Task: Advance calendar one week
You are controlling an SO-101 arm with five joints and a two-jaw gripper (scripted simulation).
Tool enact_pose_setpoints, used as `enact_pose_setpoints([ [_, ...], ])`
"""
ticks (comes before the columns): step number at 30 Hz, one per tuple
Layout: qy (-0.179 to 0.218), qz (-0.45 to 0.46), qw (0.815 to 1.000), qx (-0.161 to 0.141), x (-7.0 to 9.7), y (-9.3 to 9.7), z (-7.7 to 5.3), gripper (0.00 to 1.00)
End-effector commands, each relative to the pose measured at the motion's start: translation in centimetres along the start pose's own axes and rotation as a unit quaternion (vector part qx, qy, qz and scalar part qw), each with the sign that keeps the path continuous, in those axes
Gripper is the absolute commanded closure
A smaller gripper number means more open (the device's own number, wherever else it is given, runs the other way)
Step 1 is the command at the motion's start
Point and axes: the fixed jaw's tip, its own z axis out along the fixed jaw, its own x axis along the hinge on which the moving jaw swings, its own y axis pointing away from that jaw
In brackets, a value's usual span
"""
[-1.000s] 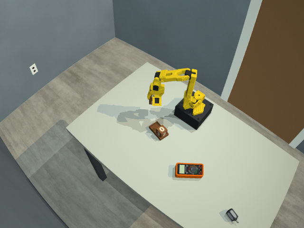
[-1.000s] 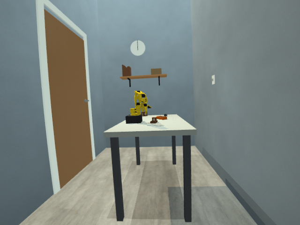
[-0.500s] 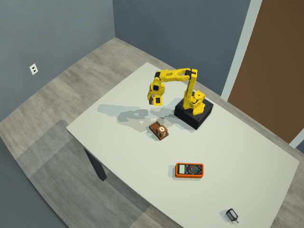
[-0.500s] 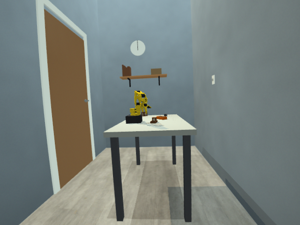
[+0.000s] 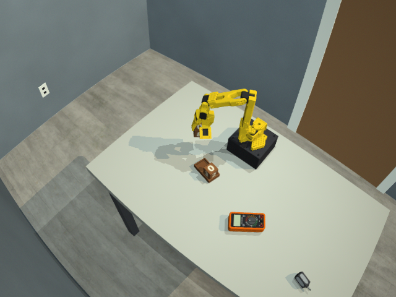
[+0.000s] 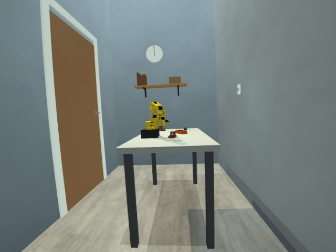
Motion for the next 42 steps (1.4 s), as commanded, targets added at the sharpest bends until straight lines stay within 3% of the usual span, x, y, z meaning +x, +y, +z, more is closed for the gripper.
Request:
enact_pose_setpoints([
  [1, -0.002, 0.001, 1.000, -0.004, 0.1, 0.2, 1.0, 1.00],
  [12, -0.002, 0.001, 1.000, -0.004, 0.1, 0.3, 2.6, 1.00],
  [20, -0.002, 0.001, 1.000, -0.004, 0.1, 0.3, 2.8, 1.00],
  [21, -0.010, 0.002, 0.999, -0.032, 0.1, 1.5, 3.7, 1.00],
  [42, -0.010, 0.002, 0.999, -0.032, 0.0, 1.5, 3.9, 1.00],
])
